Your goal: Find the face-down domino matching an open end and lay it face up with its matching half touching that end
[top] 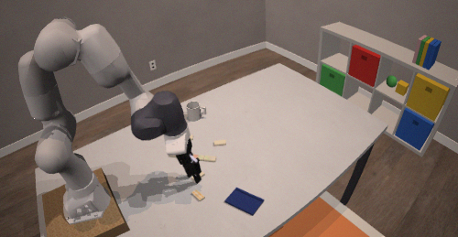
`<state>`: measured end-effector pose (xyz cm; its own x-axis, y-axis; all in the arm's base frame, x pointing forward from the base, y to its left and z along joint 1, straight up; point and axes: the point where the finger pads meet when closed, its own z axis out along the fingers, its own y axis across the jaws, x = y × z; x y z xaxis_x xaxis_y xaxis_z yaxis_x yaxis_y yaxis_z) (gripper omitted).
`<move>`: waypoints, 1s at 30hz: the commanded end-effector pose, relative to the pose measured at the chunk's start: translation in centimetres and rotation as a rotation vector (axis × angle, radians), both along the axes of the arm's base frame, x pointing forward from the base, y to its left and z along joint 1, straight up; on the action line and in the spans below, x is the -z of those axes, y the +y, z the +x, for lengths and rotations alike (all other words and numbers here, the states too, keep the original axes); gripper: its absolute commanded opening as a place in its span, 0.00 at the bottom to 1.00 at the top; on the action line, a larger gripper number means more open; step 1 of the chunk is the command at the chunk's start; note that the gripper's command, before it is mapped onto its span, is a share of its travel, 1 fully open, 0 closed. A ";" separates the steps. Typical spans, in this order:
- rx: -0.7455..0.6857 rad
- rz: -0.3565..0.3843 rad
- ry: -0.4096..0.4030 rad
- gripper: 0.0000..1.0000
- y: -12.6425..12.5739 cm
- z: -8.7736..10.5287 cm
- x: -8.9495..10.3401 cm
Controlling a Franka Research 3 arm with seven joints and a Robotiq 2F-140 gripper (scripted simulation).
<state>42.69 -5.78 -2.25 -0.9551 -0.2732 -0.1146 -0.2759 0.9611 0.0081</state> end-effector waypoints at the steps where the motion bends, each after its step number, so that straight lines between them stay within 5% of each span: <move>1: -0.021 -0.003 -0.019 0.33 0.0 0.6 0.3; 21: -0.021 -0.003 -0.019 0.33 0.1 0.6 0.6; 22: -0.021 -0.003 -0.019 0.22 0.1 0.6 0.6; 30: -0.021 -0.003 -0.019 0.22 0.1 0.6 0.6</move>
